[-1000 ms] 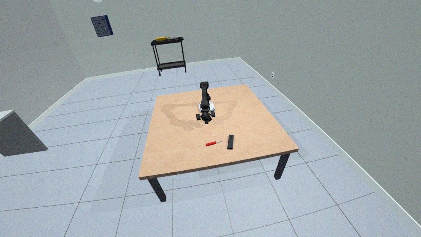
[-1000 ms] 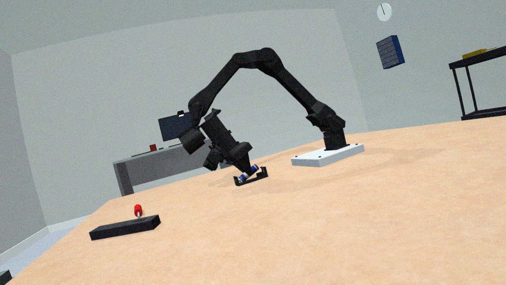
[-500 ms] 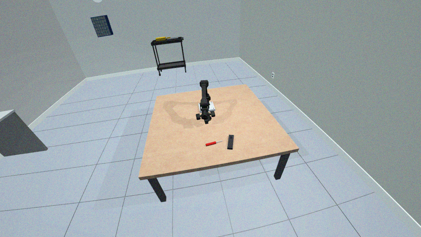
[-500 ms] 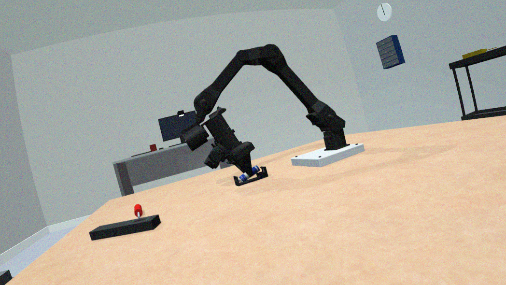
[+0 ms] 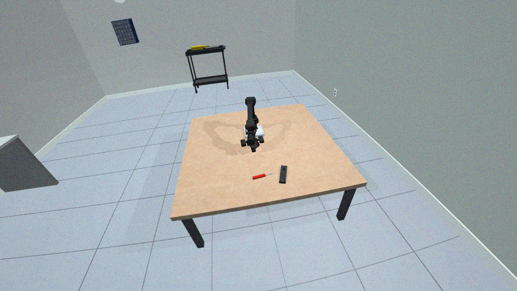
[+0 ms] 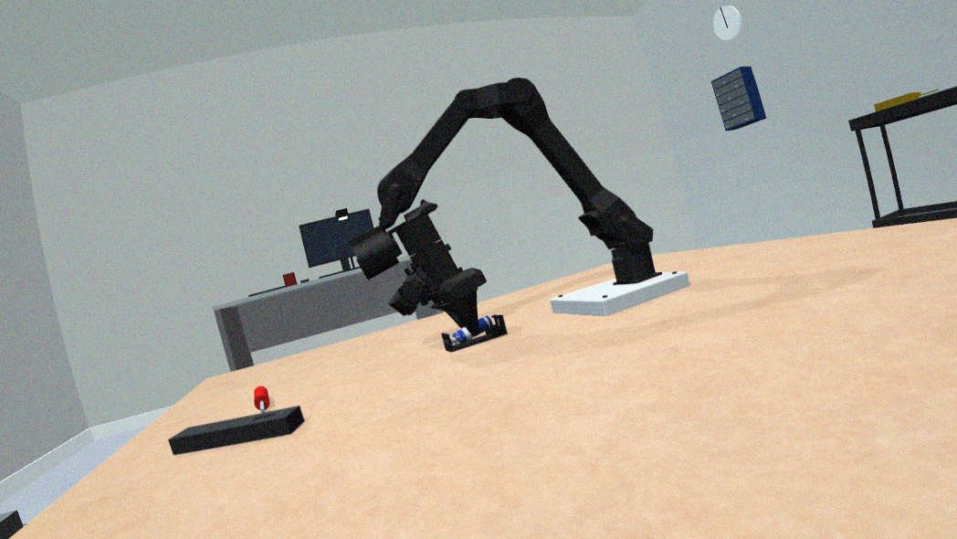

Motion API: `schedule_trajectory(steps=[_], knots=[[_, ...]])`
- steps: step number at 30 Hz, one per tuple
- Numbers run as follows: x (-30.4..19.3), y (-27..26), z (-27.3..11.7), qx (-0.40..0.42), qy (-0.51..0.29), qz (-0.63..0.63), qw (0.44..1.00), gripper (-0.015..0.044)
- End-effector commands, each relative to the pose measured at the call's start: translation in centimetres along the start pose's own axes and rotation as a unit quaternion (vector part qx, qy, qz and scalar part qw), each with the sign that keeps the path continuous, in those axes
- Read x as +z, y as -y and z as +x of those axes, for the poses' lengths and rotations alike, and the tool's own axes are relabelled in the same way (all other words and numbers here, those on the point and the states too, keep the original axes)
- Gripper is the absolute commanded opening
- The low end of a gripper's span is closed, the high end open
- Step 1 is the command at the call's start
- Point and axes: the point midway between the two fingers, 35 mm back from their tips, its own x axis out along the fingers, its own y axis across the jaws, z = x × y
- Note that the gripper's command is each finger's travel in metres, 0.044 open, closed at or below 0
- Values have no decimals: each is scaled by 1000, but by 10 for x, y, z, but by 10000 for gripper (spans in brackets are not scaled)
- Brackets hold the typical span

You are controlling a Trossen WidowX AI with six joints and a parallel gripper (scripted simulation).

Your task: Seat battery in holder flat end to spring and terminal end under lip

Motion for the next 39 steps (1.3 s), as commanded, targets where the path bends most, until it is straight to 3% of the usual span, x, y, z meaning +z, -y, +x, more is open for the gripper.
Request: schedule_trajectory(steps=[1,39], knots=[[4,0,-1,1,19,-2,1000,66],[-9,0,7,-2,73,-6,997,66]])
